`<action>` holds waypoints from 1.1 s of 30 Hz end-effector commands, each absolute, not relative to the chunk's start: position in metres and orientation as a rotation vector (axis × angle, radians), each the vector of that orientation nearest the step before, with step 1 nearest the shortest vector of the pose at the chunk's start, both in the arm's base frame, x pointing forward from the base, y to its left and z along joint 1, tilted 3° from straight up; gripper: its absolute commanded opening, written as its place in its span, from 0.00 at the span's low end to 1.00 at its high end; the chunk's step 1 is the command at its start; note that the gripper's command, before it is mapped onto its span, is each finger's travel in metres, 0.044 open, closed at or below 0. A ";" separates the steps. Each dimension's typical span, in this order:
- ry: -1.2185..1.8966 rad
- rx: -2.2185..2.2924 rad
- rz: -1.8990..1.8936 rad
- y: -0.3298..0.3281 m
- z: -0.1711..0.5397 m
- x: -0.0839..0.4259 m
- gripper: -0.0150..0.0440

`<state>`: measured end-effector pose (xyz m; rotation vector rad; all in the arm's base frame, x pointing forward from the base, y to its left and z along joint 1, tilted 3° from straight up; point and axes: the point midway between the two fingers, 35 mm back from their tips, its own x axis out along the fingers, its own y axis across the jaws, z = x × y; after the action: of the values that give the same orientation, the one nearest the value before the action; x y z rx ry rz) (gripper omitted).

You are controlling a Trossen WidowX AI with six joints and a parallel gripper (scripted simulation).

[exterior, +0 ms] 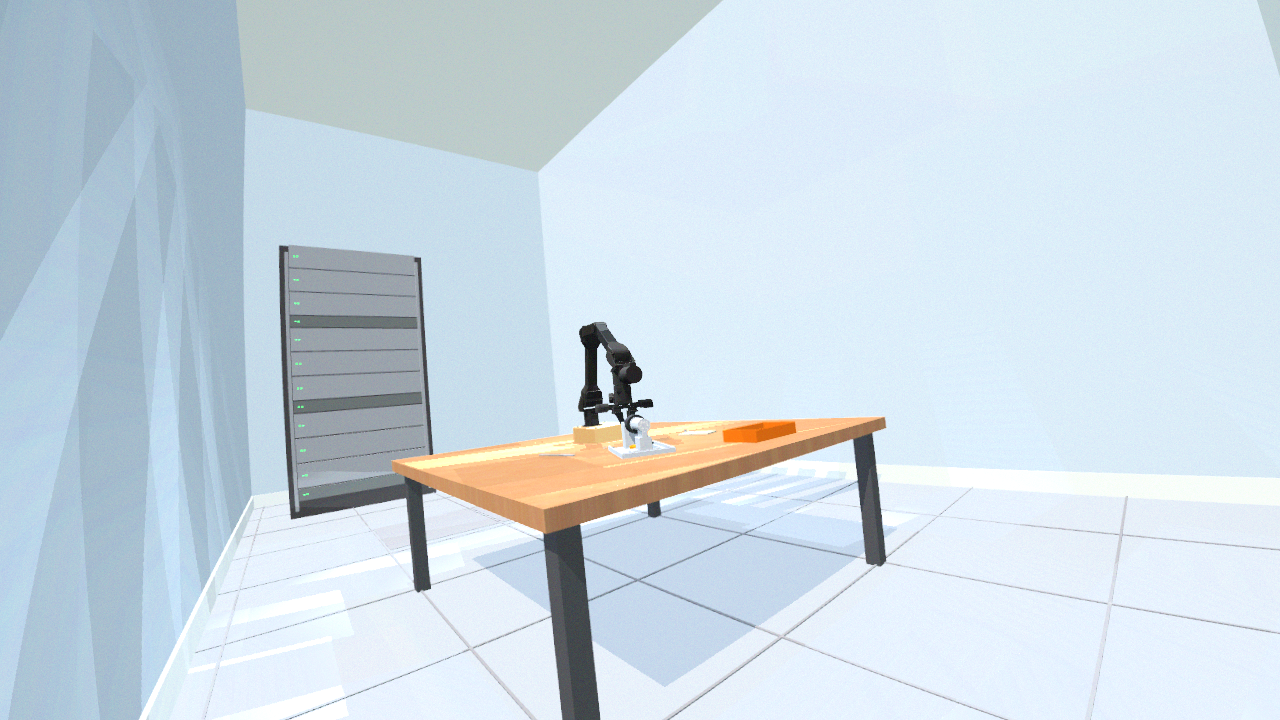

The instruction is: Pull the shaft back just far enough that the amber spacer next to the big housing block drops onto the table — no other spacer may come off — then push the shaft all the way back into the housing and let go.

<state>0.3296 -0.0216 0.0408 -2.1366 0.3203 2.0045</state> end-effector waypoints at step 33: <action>0.324 -2.145 2.000 -0.027 0.042 0.344 0.25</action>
<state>0.3400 -0.0247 0.0417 -2.1367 0.3205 2.0047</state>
